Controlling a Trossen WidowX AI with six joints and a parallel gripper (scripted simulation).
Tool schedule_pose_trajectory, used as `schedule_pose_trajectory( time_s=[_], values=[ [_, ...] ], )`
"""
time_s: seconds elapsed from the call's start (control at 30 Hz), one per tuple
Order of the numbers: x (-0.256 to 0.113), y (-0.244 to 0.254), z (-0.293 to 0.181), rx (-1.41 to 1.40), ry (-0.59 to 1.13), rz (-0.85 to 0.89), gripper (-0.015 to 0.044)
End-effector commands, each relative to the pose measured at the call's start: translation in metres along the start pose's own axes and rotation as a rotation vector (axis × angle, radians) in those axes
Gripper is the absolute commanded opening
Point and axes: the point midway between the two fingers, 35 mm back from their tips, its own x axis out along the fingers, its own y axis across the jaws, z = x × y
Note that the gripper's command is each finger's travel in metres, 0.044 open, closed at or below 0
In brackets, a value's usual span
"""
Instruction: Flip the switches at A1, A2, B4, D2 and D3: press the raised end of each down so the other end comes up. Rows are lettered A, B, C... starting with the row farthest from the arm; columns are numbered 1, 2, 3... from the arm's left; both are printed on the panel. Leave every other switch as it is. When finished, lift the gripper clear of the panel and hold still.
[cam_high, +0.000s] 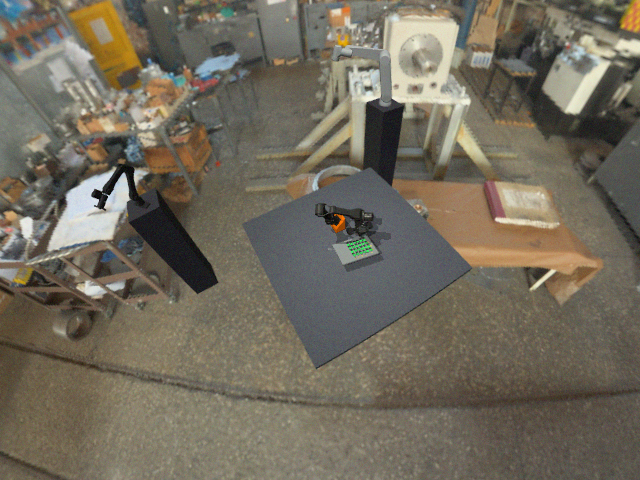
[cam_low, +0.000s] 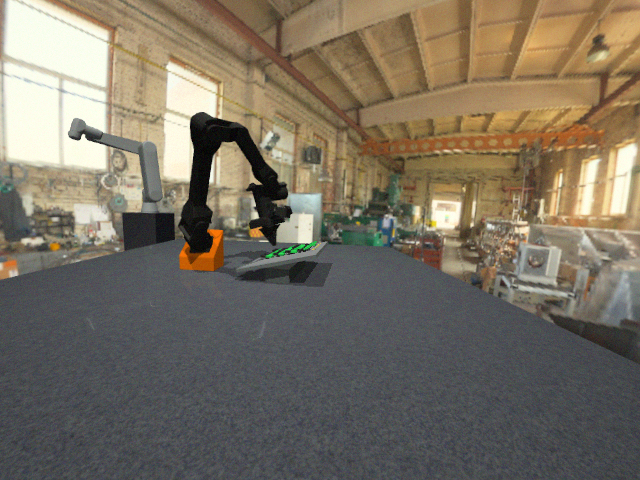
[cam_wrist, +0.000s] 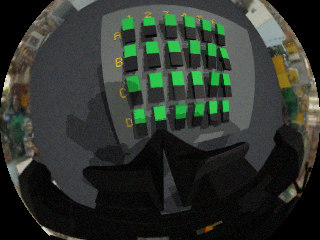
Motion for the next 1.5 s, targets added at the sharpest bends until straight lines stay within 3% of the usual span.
schedule_pose_trajectory(
  time_s=[0.0, 1.47],
  values=[
    [0.0081, -0.0024, -0.0020, -0.007, 0.002, -0.009, 0.0000],
    [0.0137, -0.0026, -0.0022, -0.007, 0.001, -0.010, 0.0000]
  ],
)
